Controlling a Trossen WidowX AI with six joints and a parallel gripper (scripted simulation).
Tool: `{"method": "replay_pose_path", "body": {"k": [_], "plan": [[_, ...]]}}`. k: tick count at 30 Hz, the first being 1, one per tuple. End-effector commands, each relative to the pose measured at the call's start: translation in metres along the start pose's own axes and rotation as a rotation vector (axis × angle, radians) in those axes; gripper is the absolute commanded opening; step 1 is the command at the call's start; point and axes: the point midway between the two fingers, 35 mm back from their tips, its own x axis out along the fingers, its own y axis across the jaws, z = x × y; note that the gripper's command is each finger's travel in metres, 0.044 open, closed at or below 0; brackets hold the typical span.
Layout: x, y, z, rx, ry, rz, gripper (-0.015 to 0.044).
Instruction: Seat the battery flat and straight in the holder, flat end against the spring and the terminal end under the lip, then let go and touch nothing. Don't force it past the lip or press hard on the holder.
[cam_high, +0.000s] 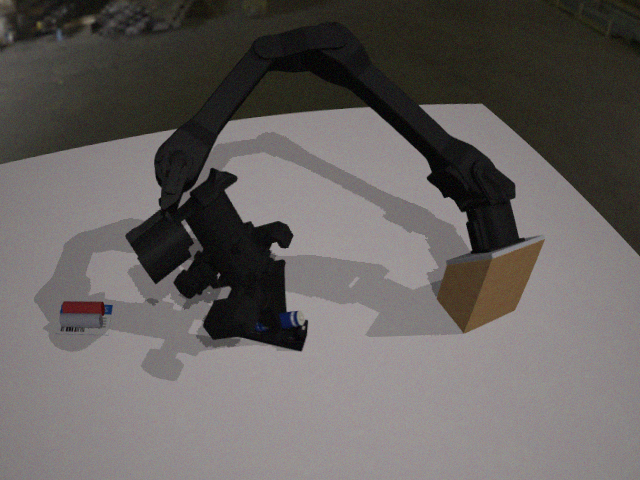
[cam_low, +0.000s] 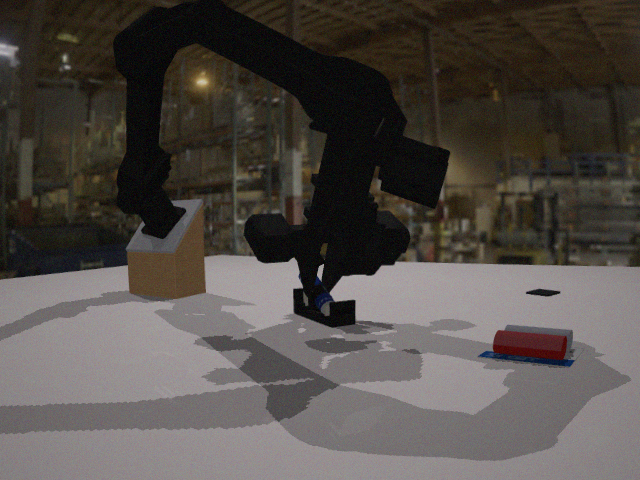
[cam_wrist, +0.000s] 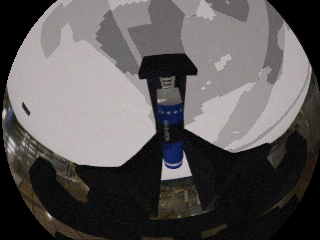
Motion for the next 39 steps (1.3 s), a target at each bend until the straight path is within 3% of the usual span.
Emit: {"method": "replay_pose_path", "body": {"k": [1,39], "plan": [[-0.001,0.001,0.001,-0.001,0.005,0.003,0.0062],[-0.010,0.001,0.022,-0.001,0.012,-0.009,0.0062]]}}
